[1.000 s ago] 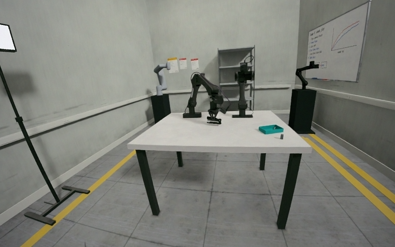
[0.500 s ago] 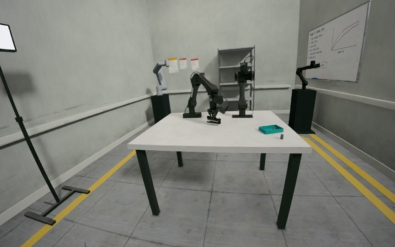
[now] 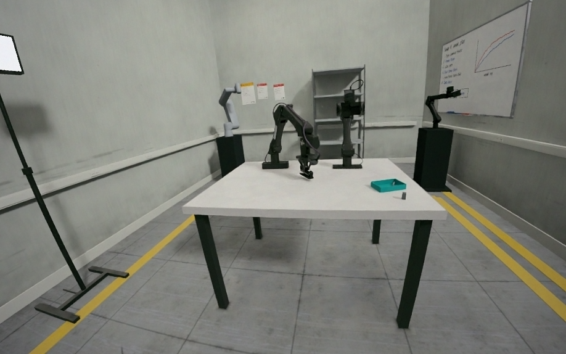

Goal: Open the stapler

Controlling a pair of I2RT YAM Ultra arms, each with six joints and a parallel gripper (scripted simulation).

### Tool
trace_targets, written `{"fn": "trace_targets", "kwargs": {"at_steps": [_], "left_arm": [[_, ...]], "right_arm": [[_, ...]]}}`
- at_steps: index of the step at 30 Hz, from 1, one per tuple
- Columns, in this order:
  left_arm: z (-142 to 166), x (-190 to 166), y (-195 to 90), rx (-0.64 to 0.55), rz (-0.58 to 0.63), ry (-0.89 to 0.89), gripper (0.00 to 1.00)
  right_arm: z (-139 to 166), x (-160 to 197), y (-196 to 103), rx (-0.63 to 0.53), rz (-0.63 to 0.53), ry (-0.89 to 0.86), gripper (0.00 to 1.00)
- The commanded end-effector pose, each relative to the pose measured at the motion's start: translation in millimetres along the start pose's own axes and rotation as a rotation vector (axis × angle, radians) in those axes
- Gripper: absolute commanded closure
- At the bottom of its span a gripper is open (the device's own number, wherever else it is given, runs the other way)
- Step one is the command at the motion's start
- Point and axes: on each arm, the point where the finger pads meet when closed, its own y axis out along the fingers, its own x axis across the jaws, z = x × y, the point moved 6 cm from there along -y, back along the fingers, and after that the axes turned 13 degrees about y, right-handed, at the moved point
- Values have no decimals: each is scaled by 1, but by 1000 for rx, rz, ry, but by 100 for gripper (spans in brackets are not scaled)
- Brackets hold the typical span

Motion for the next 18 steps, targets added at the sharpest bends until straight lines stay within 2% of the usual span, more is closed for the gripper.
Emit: {"fn": "trace_targets", "kwargs": {"at_steps": [1, 4, 10, 18], "left_arm": [[-15, 4, -3, -40, -10, 2, 0], [-15, 4, -3, -40, -10, 2, 0], [-15, 4, -3, -40, -10, 2, 0], [-15, 4, -3, -40, -10, 2, 0]], "right_arm": [[-2, 5, -18, -64, -18, 232, 82], [-2, 5, -18, -63, -20, 331, 82], [-2, 5, -18, -61, -21, 391, 82], [-1, 5, -18, -60, -19, 372, 82]]}}
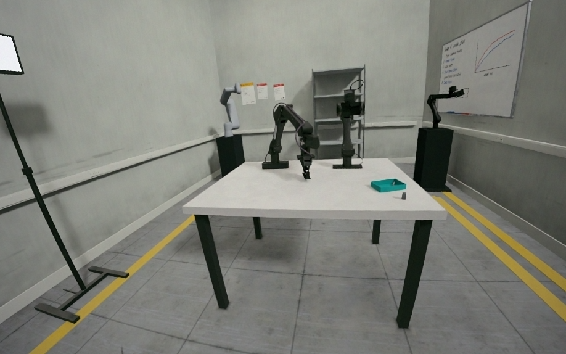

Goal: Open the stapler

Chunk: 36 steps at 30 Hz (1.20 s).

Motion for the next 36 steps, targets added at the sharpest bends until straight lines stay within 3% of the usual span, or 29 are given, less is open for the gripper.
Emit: {"fn": "trace_targets", "kwargs": {"at_steps": [1, 19, 36], "left_arm": [[-15, 4, -3, -40, -10, 2, 0], [-15, 4, -3, -40, -10, 2, 0], [-15, 4, -3, -40, -10, 2, 0]], "right_arm": [[1, 5, -18, -53, -30, 1, 82], [2, 8, -31, -48, -27, 5, 82], [2, 3, 1, -44, -23, 7, 82]]}}
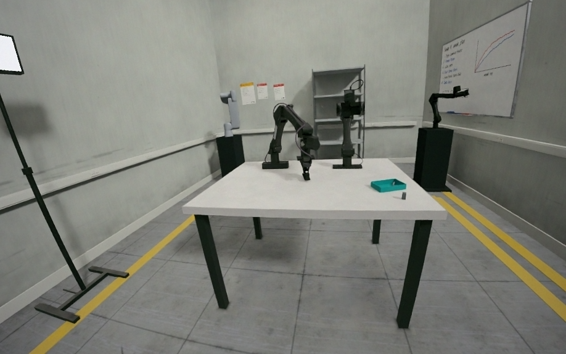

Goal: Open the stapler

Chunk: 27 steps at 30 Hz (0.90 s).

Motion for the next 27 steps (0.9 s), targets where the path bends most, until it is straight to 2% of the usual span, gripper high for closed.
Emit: {"fn": "trace_targets", "kwargs": {"at_steps": [1, 27], "left_arm": [[-15, 4, -3, -40, -10, 2, 0], [-15, 4, -3, -40, -10, 2, 0]], "right_arm": [[-7, 6, -10, -54, -36, -4, 82], [-4, 3, 2, -53, -34, -7, 82]]}}
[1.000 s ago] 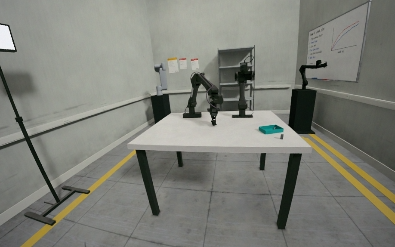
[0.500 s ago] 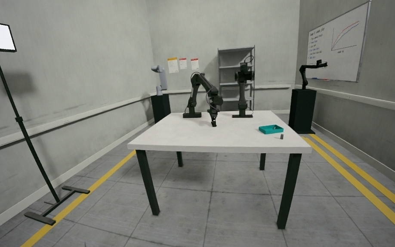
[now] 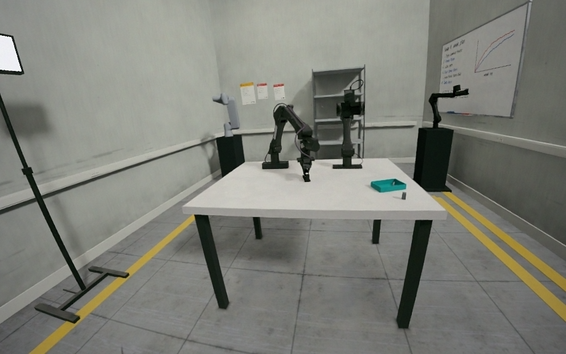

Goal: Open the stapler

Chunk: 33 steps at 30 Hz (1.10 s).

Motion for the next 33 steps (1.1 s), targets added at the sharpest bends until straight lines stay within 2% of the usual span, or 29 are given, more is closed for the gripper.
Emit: {"fn": "trace_targets", "kwargs": {"at_steps": [1, 14, 16, 17, 18, 19, 33], "left_arm": [[-15, 4, -3, -40, -10, 2, 0], [-15, 4, -3, -40, -10, 2, 0], [-15, 4, -3, -40, -10, 2, 0], [-15, 4, -3, -40, -10, 2, 0], [-15, 4, -3, -40, -10, 2, 0], [-15, 4, -3, -40, -10, 2, 0], [-15, 4, -3, -40, -10, 2, 0]], "right_arm": [[-3, 2, -5, -33, -16, -6, 82], [-4, 2, -6, -33, -17, -5, 82], [-4, 3, -6, -33, -18, -5, 60], [-4, 2, -6, -33, -18, -5, 54], [-4, 2, -11, -40, -24, -8, 42], [-7, 3, -15, -49, -32, -7, 41], [-10, 0, -37, -70, -49, 1, 41]]}}
